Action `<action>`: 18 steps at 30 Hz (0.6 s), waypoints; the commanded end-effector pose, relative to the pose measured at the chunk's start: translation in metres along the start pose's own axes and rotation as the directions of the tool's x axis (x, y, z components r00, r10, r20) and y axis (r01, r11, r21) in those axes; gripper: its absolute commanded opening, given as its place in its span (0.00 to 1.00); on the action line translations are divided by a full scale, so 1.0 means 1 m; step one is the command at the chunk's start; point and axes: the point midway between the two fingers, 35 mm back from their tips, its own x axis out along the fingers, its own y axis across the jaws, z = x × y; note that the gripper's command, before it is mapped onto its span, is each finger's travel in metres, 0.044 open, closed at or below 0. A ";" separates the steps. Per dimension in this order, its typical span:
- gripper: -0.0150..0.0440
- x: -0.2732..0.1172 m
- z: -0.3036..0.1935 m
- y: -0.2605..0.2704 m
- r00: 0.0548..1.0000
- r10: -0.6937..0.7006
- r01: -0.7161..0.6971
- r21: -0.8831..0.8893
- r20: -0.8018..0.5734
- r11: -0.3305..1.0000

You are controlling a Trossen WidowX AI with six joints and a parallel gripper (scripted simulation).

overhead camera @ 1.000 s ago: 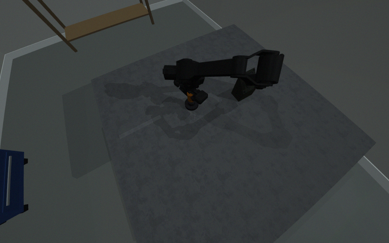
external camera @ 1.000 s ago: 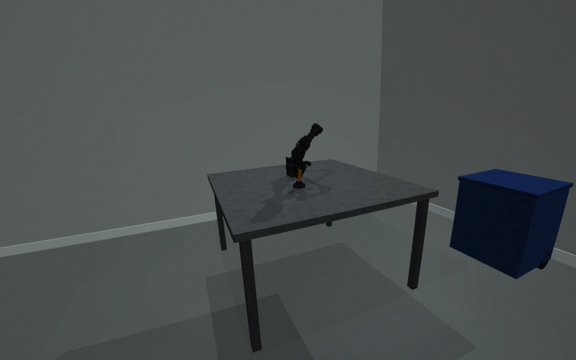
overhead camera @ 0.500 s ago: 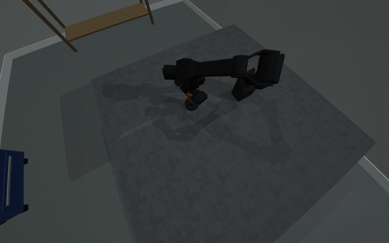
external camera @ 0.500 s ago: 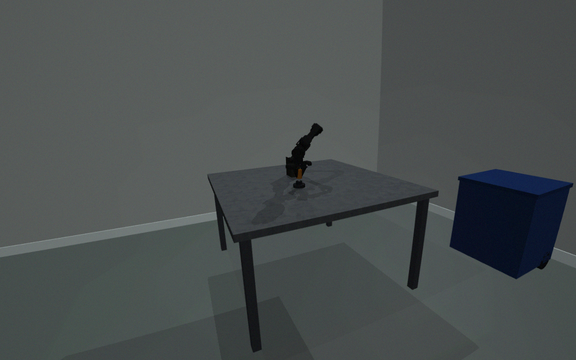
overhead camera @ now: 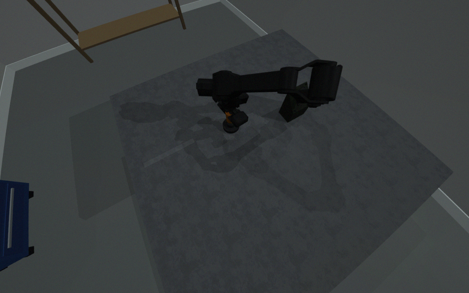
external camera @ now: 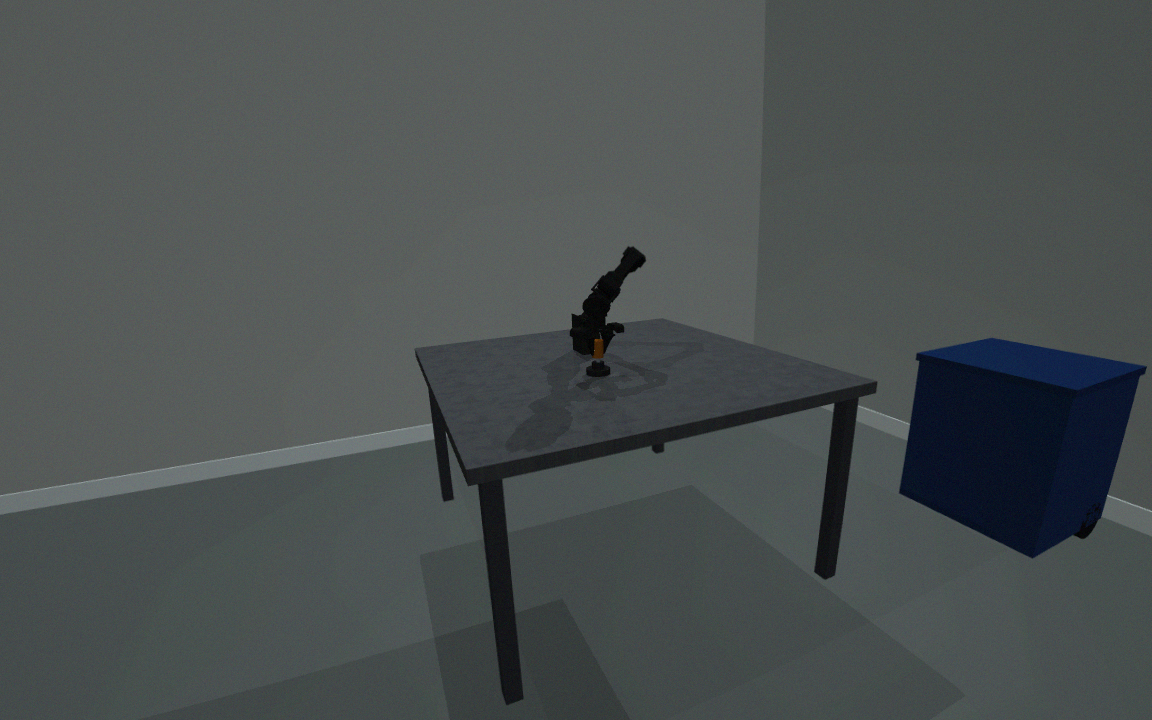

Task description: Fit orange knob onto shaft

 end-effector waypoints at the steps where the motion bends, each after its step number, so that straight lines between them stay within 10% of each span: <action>1: 0.25 0.000 -0.001 -0.001 1.000 -0.003 0.003 0.001 -0.006 1.000; 18: 0.25 -0.004 -0.002 -0.002 1.000 -0.003 0.003 0.168 -0.006 0.986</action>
